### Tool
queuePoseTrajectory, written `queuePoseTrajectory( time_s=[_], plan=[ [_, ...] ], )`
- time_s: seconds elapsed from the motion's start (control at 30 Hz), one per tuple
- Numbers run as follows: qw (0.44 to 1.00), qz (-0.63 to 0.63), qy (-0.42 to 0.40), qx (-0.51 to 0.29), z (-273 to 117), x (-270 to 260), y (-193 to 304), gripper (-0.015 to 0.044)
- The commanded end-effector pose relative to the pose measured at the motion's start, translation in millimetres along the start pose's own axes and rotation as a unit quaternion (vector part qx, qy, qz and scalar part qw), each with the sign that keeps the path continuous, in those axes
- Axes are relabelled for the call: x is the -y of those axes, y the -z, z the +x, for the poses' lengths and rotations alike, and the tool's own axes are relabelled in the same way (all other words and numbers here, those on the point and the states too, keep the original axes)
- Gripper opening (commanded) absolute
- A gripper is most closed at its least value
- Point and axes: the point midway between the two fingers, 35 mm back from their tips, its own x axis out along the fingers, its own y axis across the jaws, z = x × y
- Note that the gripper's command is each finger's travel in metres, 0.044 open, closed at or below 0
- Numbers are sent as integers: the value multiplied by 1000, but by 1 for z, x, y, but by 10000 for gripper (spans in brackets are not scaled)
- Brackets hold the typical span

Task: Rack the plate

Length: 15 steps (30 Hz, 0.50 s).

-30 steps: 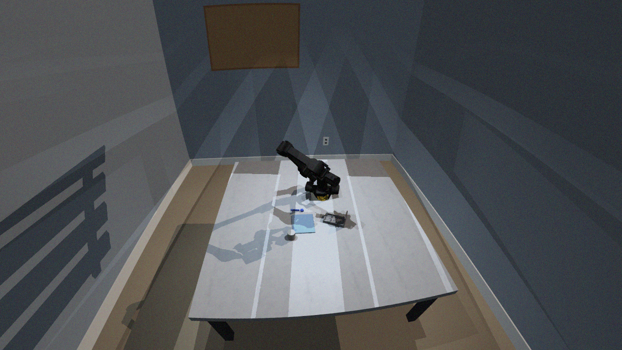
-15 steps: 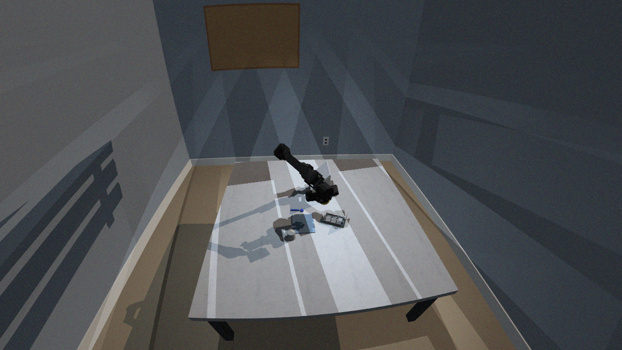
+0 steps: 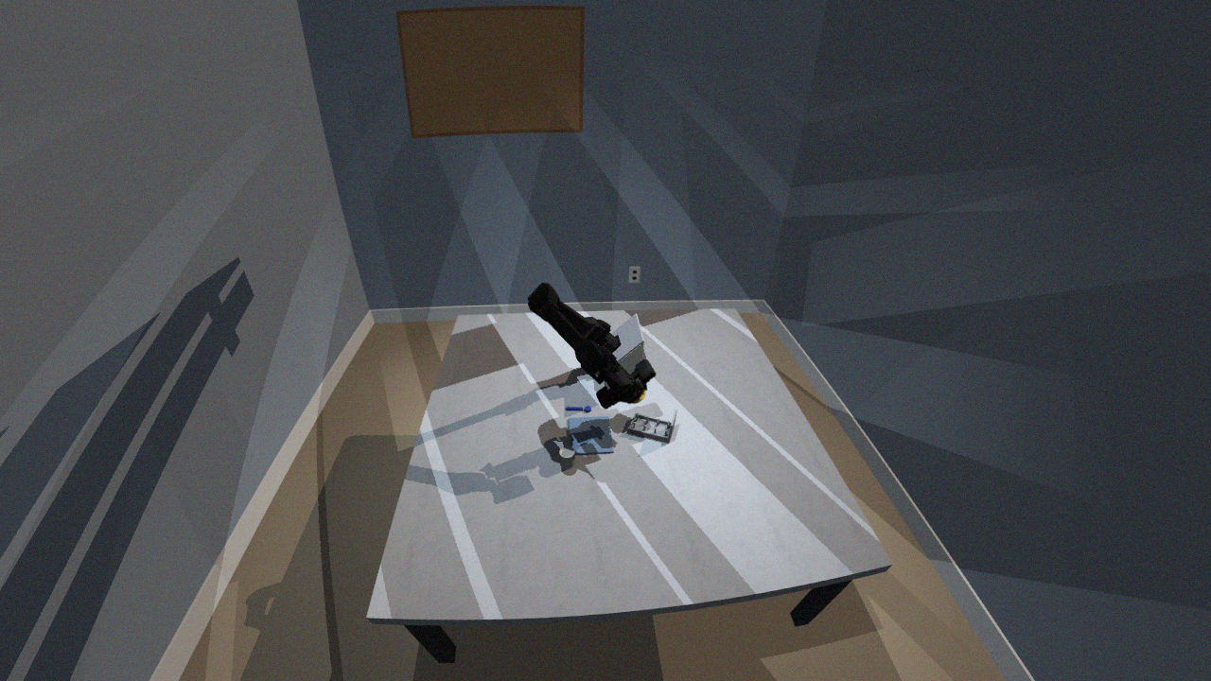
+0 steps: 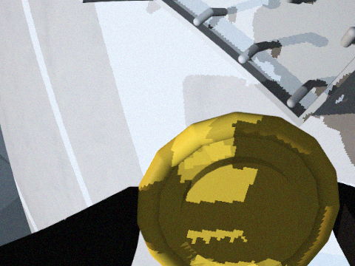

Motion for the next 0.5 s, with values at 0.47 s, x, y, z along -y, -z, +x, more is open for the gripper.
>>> queuePoseTrajectory(
  time_s=[0.47],
  plan=[
    [972,-172,-137,79,24,9,-4,0]
  ],
)
